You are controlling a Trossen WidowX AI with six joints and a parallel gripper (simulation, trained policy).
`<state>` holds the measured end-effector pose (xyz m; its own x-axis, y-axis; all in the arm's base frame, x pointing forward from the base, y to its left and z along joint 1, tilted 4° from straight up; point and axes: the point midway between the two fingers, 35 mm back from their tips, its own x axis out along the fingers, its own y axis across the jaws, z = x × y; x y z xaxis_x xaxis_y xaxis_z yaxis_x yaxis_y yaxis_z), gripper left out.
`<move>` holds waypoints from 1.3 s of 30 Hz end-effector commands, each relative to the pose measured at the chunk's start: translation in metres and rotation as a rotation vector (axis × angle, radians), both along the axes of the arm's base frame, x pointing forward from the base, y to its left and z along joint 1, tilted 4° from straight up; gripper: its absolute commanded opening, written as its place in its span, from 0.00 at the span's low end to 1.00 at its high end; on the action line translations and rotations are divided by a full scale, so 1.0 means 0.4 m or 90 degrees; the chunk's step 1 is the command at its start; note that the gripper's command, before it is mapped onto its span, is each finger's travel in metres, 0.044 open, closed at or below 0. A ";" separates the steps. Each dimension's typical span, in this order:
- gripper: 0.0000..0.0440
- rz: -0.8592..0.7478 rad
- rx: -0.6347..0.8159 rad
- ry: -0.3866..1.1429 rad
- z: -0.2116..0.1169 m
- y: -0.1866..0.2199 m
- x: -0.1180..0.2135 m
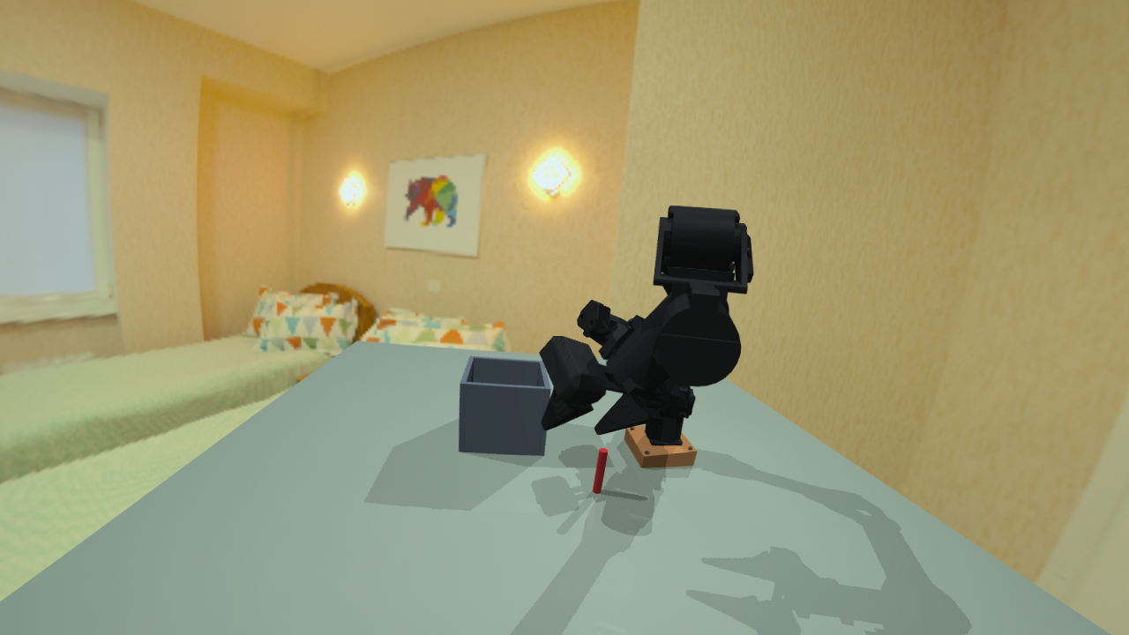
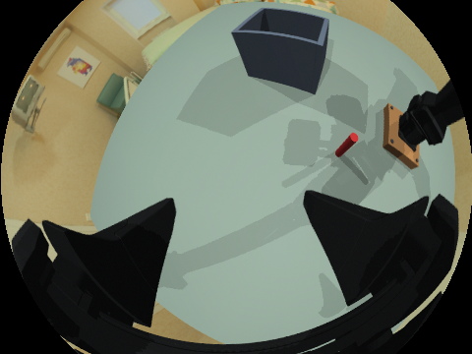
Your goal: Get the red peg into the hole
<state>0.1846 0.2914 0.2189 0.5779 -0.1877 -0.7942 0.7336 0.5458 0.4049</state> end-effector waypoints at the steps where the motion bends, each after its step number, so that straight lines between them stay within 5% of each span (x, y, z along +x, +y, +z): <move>1: 0.94 -0.001 -0.003 0.018 -0.004 -0.010 0.000; 22: 1.00 -0.031 0.067 0.326 -0.031 -0.320 -0.017; 39: 1.00 -0.041 0.128 0.467 -0.151 -0.379 -0.101</move>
